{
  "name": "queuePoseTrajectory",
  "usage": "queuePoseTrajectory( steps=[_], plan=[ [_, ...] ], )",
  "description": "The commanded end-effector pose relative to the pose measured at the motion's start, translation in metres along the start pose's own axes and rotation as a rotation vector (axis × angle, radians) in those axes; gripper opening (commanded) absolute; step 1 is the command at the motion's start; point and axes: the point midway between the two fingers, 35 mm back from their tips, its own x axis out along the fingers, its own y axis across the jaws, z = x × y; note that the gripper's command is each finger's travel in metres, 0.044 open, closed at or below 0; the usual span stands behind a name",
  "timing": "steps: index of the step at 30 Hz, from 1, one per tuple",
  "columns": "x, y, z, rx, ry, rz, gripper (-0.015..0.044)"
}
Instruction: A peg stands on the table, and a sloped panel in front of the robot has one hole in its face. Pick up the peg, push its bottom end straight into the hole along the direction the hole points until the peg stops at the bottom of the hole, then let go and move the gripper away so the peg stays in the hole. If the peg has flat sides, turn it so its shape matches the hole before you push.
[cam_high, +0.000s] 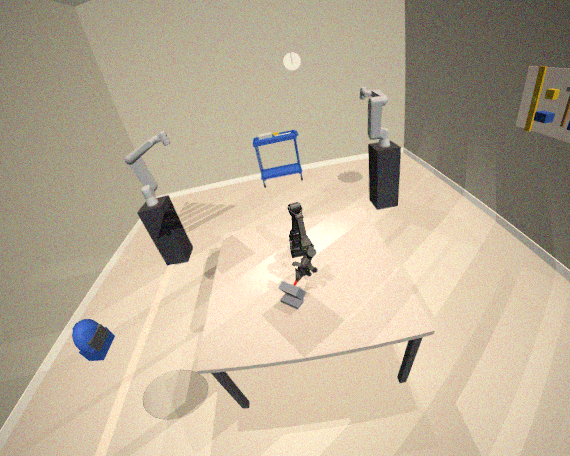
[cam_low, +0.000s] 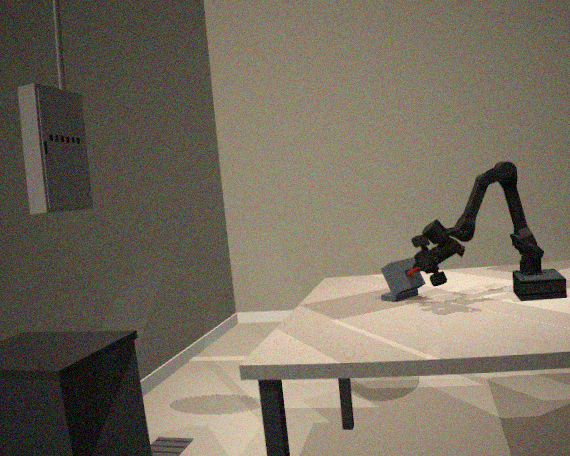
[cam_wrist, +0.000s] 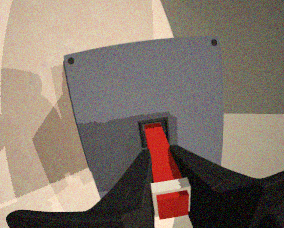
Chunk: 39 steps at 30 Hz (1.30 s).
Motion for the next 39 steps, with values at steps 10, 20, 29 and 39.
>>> queuePoseTrajectory(
  steps=[10,20,29,39],
  plan=[
    [0.007,-0.001,0.001,-0.003,-0.004,-0.001,0.0000],
    [0.012,-0.001,0.001,-0.003,-0.004,-0.001,0.0000],
    [0.016,-0.001,0.001,-0.003,-0.004,-0.002,0.0000],
    [0.018,-0.002,0.002,-0.003,-0.004,-0.002,0.0000]
  ],
)
